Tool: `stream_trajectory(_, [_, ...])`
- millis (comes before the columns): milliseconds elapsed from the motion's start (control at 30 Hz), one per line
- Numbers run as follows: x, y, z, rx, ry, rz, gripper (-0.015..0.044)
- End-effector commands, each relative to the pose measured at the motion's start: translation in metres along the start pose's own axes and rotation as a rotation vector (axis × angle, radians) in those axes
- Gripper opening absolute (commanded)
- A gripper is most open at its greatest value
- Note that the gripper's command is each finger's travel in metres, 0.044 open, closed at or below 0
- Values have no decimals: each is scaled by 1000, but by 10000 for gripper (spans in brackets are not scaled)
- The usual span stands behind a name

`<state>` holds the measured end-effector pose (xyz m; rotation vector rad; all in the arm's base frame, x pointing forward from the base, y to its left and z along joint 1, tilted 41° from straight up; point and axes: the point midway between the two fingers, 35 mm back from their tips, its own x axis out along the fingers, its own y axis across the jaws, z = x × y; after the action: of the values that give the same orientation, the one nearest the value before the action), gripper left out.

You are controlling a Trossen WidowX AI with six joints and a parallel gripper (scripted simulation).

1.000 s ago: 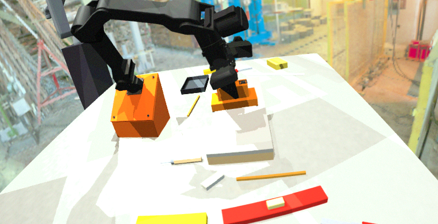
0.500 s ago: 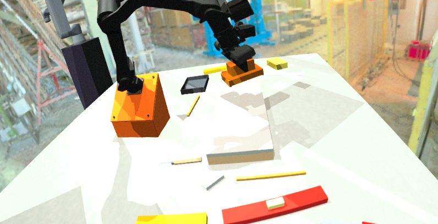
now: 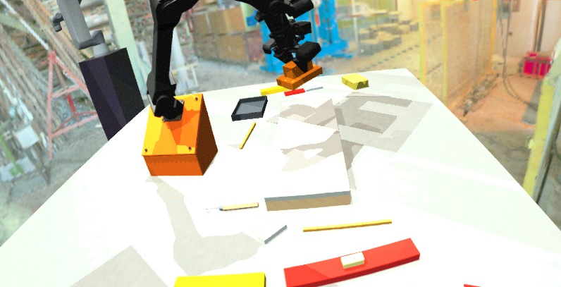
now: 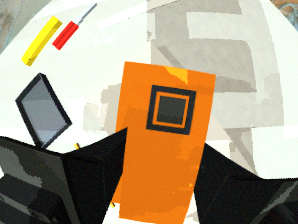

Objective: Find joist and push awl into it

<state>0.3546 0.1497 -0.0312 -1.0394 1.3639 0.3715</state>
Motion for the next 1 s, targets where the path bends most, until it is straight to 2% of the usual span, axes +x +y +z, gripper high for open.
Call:
stream_trajectory(0, [5, 32, 13, -81, -6, 32, 0])
stream_trajectory(467, [30, 156, 23, -375, 24, 130, 0])
stream_trajectory(967, [61, 275, -12, -677, 99, 200, 0])
